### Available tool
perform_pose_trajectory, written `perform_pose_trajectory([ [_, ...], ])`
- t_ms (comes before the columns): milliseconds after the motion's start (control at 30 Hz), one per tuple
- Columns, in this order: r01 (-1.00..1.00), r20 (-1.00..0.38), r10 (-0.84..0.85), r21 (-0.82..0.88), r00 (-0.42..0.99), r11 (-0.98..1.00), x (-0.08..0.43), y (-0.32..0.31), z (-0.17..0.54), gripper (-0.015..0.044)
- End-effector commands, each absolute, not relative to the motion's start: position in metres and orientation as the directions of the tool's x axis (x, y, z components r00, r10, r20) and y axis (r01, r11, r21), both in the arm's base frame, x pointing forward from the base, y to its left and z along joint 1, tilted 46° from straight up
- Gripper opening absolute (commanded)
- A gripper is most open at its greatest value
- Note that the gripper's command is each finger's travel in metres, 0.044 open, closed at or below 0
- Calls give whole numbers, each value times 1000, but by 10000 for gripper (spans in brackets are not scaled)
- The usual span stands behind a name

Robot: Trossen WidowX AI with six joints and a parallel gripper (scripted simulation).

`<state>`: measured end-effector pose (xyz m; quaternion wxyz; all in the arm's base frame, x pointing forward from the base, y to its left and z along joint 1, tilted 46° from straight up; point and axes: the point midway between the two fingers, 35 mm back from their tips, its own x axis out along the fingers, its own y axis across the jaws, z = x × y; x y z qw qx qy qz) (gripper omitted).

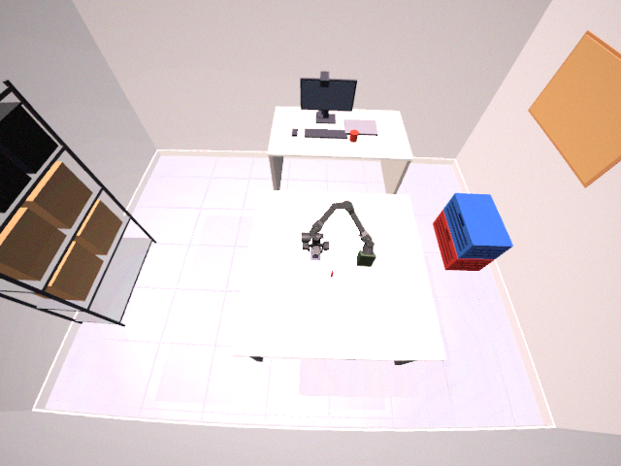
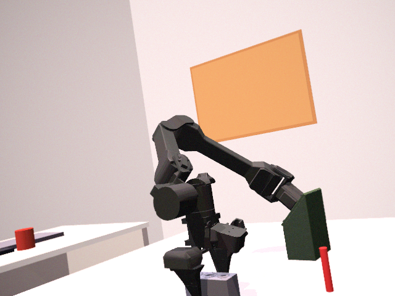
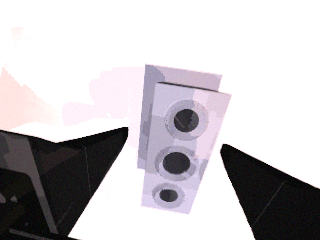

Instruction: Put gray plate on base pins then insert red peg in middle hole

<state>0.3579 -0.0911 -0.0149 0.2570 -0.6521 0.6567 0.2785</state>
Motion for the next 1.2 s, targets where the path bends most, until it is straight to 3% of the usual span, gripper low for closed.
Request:
perform_pose_trajectory([
  [0, -1000, -701, -713, 28, -17, -4, 359, -89, -13, 440],
  [267, -999, -702, -712, 39, -21, -8, 361, -9, 64, 440],
  [533, -1000, -702, -712, 29, -21, 1, 364, -3, 63, 440],
  [700, -948, -712, -702, -212, -17, 239, 354, 21, 43, 440],
  [900, -692, -721, -693, -493, -15, 528, 337, 52, 18, 440],
  [1167, -118, -725, -688, -682, -17, 722, 307, 88, -13, 440],
])
